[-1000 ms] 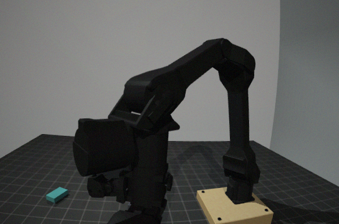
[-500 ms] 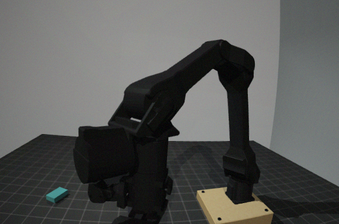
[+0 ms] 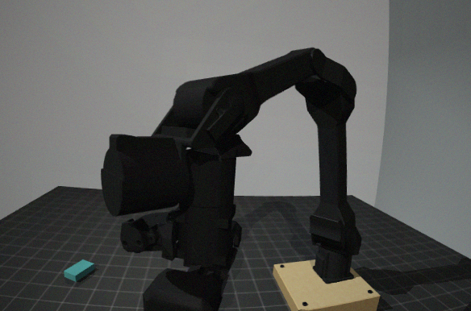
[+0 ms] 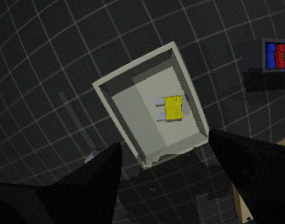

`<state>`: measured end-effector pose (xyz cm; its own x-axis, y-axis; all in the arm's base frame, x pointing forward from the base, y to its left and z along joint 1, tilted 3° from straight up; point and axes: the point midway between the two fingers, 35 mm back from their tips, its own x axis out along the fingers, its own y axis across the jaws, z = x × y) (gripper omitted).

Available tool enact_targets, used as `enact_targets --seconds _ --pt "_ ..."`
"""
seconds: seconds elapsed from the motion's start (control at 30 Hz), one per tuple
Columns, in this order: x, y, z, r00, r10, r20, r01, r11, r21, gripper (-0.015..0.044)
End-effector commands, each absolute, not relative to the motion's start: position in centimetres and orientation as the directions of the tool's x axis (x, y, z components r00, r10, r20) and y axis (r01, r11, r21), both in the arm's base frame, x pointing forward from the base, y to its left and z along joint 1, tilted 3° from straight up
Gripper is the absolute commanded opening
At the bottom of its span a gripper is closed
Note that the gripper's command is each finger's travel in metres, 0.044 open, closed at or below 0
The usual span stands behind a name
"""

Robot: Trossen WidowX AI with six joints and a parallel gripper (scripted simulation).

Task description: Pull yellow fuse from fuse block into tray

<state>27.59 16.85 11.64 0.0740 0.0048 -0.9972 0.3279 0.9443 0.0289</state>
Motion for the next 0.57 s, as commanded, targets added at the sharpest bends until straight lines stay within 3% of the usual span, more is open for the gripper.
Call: enact_targets --seconds 0.0,0.53 --pt "27.59 16.76 11.84 0.076 0.0 -0.997 0.331 0.943 0.025 0.033" --pt "27.55 16.82 11.68 0.072 0.003 -0.997 0.328 0.944 0.027 0.033"
